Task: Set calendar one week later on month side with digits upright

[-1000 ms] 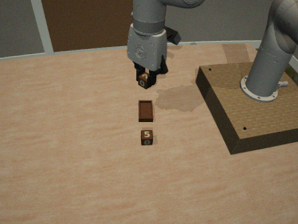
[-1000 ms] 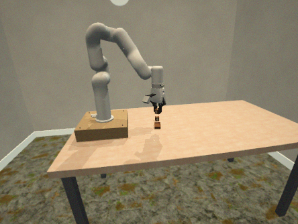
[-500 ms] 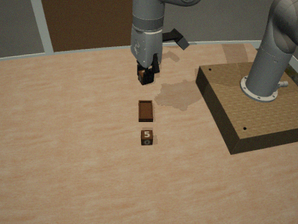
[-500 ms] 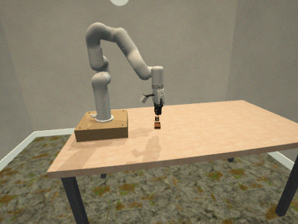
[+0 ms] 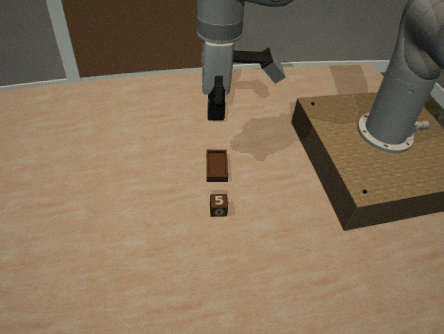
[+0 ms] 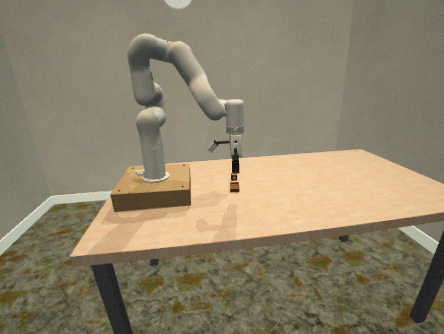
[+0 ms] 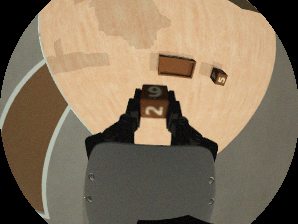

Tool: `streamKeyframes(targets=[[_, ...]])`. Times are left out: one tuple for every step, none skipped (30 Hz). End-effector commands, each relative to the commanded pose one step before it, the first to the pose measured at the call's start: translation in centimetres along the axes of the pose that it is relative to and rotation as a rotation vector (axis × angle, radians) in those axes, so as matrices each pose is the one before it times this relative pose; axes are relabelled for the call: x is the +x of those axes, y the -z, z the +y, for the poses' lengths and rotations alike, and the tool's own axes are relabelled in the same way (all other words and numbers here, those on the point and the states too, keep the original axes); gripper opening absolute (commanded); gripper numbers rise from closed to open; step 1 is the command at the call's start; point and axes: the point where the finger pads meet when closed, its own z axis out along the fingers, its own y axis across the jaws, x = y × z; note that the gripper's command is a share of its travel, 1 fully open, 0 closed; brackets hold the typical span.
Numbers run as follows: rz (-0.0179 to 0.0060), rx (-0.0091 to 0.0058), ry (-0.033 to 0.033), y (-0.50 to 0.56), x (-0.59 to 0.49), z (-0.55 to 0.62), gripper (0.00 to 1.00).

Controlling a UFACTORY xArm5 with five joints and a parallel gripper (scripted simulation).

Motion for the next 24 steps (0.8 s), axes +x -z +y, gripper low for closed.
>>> streamKeyframes(targets=[[-0.00327,0.00024,-0.17409,0.052,-0.123,-0.699,0.29],[-0.00001,0.00005,-0.01969,-0.006,-0.012,-0.08,0.29],[-0.00002,0.0001,-0.04098,-0.011,-0.029,-0.165,0.29],[-0.00001,0.00007,-0.03046,-0.009,-0.026,-0.122,0.29],[-0.00001,0.00005,-0.02223,-0.006,-0.021,-0.089,0.29],[-0.00002,0.00008,-0.03613,-0.01,-0.037,-0.143,0.29],[-0.00002,0.00007,-0.03082,-0.009,-0.036,-0.121,0.29],[-0.00002,0.00006,-0.02554,-0.007,-0.032,-0.1,0.29],[-0.00003,0.00008,-0.0341,-0.01,-0.046,-0.132,0.29],[-0.00002,0.00007,-0.0293,-0.008,-0.043,-0.112,0.29],[-0.00002,0.00006,-0.02753,-0.008,-0.043,-0.104,0.29],[0.0,0.0,0.0,0.0,0.0,0.0,0.29],[0.0,0.0,0.0,0.0,0.0,0.0,0.29],[-0.00009,0.00019,-0.08901,-0.025,-0.147,-0.334,0.29],[-0.00003,0.00005,-0.02575,-0.007,-0.05,-0.093,0.29],[-0.00003,0.00005,-0.02382,-0.007,-0.049,-0.085,0.29],[-0.00003,0.00006,-0.02729,-0.008,-0.058,-0.096,0.29],[-0.00001,0.00002,-0.00987,-0.003,-0.022,-0.034,0.29],[-0.00007,0.0001,-0.04994,-0.014,-0.111,-0.172,0.29],[-0.00004,0.00006,-0.03043,-0.009,-0.073,-0.102,0.29],[-0.00001,0.00001,-0.00374,-0.001,-0.009,-0.012,0.29],[-0.00008,0.0001,-0.05453,-0.015,-0.135,-0.178,0.29],[-0.00004,0.00005,-0.02663,-0.008,-0.07,-0.084,0.29],[-0.00005,0.00006,-0.03043,-0.009,-0.083,-0.094,0.29]])
